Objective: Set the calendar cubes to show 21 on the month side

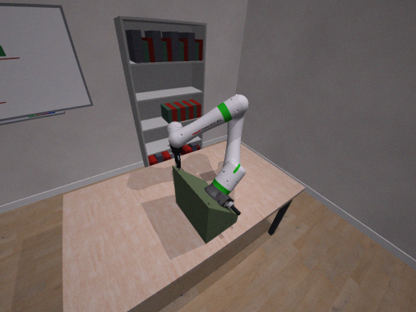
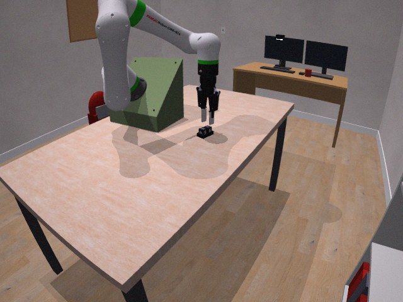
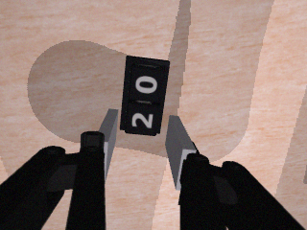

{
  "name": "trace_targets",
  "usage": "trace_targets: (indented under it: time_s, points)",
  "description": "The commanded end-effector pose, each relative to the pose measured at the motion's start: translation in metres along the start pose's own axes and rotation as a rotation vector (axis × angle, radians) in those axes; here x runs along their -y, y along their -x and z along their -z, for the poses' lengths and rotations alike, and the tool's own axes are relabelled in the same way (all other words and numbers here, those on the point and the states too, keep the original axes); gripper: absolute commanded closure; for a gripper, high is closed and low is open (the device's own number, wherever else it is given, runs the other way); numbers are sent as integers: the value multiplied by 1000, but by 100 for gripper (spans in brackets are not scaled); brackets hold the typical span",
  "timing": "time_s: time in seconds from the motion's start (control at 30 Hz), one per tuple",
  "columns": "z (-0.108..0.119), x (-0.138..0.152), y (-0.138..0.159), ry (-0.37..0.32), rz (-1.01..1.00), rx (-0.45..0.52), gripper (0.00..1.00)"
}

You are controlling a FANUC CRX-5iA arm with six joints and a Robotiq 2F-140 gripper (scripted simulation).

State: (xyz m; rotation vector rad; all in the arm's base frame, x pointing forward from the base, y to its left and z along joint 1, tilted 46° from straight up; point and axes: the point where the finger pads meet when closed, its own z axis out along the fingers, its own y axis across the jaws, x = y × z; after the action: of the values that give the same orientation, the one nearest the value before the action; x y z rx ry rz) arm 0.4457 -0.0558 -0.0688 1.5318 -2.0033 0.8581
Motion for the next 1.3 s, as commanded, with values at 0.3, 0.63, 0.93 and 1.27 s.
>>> trace_targets:
  time_s: [0.3,0.63,0.93,1.27]
  points:
    - [-10,0,0,0,0,0,72]
    - [-11,0,0,0,0,0,72]
    - [-11,0,0,0,0,0,72]
    - [-11,0,0,0,0,0,72]
